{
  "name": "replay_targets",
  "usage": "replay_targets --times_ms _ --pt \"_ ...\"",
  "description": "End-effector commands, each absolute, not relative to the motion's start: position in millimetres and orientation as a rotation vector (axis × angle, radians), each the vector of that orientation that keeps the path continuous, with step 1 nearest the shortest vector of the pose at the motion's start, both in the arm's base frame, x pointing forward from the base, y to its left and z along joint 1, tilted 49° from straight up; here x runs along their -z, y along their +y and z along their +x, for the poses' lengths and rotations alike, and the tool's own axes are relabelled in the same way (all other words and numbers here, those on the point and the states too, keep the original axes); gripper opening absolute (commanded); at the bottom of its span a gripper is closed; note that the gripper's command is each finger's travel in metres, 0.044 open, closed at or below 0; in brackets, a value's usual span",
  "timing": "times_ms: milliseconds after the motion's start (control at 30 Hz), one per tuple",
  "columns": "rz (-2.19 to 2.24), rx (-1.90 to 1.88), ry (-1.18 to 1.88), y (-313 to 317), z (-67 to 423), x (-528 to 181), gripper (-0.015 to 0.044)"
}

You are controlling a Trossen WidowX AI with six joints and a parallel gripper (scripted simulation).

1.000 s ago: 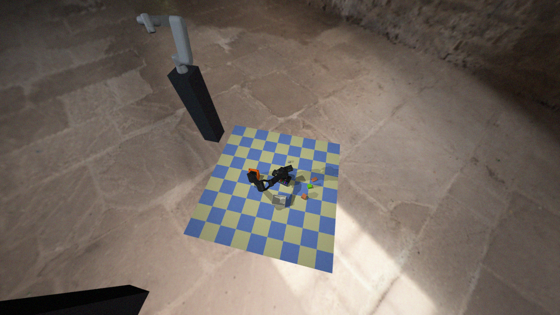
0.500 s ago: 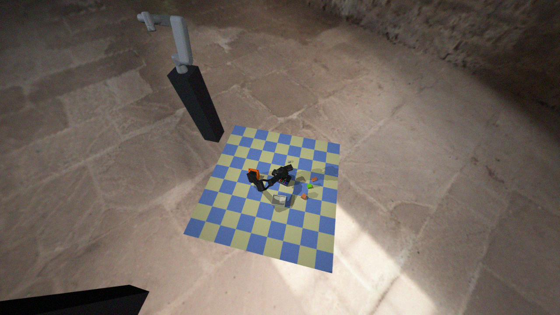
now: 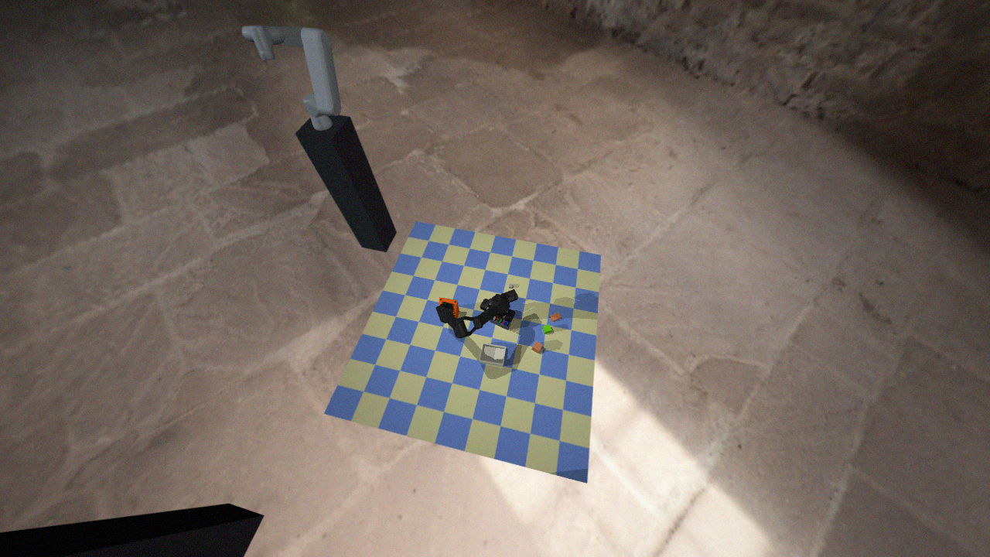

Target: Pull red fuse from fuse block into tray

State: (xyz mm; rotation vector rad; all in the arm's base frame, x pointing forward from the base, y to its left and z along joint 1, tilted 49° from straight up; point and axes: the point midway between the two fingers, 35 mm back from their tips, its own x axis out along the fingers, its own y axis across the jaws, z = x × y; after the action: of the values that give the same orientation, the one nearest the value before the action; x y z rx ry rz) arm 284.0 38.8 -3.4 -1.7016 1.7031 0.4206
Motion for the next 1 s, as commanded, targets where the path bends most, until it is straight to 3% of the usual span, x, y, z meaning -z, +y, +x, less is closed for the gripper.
replay_targets --times_ms 0,500,967 --pt "-1.694 -0.419 1.701 41.7 284.4 1.3 0.0000" --pt "-1.694 -0.420 1.701 56.4 282.9 -13.2 0.0000" --pt "-1.685 -0.441 1.688 -6.2 309.3 -89.4 0.0000"
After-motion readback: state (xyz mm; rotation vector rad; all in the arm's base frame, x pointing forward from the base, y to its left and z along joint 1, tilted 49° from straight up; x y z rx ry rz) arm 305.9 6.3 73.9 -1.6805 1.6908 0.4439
